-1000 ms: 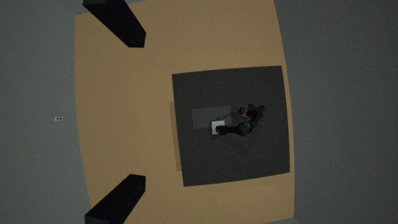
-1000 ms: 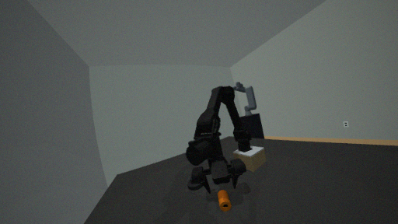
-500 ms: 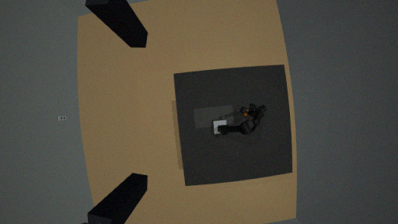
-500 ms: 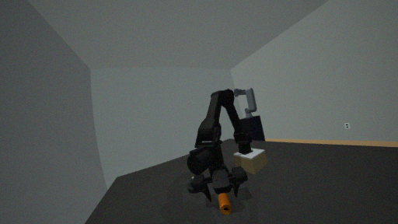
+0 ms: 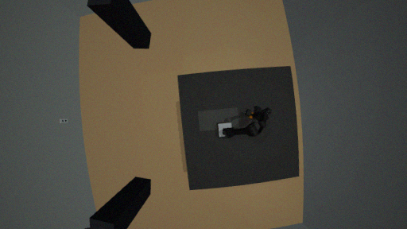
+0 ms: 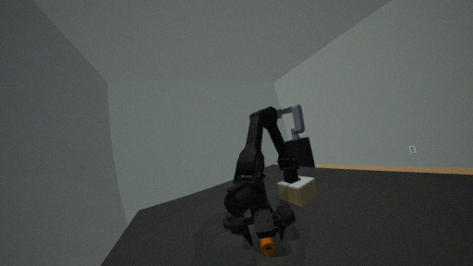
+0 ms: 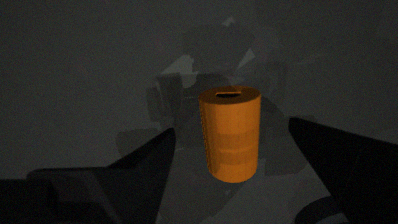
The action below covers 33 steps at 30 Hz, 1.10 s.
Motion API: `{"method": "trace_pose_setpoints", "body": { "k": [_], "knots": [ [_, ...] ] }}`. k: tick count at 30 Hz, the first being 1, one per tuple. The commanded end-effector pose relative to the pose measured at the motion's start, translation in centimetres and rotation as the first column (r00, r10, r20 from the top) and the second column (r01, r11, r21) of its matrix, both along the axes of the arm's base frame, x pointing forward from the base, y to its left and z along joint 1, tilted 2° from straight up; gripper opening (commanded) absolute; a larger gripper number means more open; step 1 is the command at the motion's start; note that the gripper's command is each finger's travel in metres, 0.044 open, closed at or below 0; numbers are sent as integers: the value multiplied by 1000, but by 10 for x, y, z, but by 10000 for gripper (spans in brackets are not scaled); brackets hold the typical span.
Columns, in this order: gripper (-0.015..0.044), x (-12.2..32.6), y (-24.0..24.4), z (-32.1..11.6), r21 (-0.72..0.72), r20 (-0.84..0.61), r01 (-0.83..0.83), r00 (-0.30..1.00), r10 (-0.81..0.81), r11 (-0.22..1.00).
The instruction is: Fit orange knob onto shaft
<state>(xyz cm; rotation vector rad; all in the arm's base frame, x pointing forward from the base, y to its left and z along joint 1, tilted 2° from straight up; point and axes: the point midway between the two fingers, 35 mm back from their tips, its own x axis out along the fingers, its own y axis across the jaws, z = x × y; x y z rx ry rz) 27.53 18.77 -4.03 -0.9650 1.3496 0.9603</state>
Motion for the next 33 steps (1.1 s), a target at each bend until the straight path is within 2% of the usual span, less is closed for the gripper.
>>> {"method": "trace_pose_setpoints", "body": {
  "k": [1,8,19,28,33],
  "knots": [
    [414,-1,0,-5,3,-4,-4,1000,4,1000],
    [240,-1,0,-5,3,-4,-4,1000,4,1000],
    [240,-1,0,-5,3,-4,-4,1000,4,1000],
    [181,-1,0,-5,3,-4,-4,1000,4,1000],
    [181,0,0,-4,5,2,1,1000,-1,1000]
  ]
}}
